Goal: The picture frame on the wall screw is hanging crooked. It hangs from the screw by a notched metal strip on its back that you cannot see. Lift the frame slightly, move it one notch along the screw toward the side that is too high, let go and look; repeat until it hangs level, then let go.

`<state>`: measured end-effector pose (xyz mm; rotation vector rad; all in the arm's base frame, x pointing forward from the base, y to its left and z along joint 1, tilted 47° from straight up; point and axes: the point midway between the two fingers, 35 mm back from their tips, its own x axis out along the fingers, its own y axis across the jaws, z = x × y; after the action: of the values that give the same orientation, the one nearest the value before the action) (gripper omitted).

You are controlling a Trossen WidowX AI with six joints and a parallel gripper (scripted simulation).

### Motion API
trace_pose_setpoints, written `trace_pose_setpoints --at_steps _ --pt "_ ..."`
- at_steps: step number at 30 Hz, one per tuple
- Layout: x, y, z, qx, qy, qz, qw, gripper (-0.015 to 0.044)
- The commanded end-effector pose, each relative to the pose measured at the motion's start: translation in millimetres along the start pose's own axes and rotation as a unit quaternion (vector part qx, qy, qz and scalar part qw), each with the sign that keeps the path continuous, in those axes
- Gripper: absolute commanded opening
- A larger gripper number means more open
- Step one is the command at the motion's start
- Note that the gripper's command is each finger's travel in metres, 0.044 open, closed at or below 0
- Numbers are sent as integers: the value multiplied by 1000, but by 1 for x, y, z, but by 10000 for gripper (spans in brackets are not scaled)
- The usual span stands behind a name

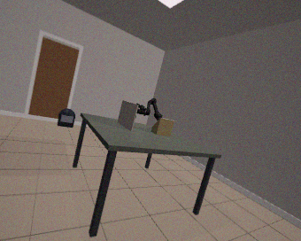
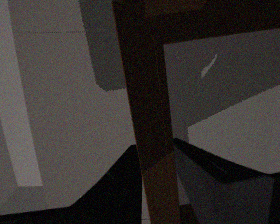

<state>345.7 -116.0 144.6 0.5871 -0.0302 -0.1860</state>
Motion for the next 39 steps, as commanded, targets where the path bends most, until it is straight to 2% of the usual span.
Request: trace_pose_setpoints --at_steps 1,39 --pt "1 0 0 -2 0 4 1000 0" --pt "0 -4 0 30 0 6 1000 0"
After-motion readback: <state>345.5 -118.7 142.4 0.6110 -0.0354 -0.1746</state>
